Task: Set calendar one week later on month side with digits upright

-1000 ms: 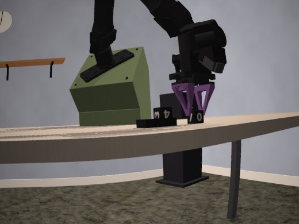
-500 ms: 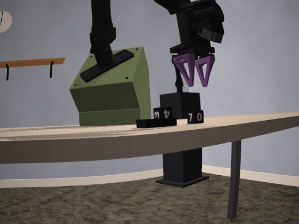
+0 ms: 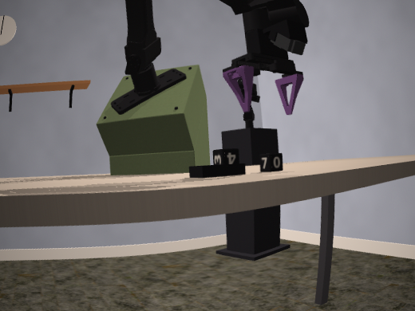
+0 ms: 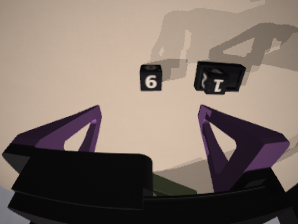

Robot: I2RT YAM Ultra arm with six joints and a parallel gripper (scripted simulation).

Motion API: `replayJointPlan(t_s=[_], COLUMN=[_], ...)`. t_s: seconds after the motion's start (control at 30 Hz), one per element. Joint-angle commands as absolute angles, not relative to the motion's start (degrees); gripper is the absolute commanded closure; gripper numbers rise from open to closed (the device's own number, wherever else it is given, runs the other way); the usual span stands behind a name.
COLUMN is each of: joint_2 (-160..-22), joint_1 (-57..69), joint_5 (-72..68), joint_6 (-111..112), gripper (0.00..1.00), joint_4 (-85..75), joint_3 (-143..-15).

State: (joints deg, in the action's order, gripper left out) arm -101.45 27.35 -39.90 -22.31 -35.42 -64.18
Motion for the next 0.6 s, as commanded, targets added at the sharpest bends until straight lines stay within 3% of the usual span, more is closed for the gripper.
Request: replayJointPlan(t_s=[0.0, 0.57], joint_2=[-100.94, -100.95], joint_1=[28.16, 28.12], joint_5=[-40.18, -40.17], joint_6=[-22.34, -23.75], gripper=[0.0, 0.0], joint_4=[-35.78, -35.72], joint_3=[-64.42, -64.38])
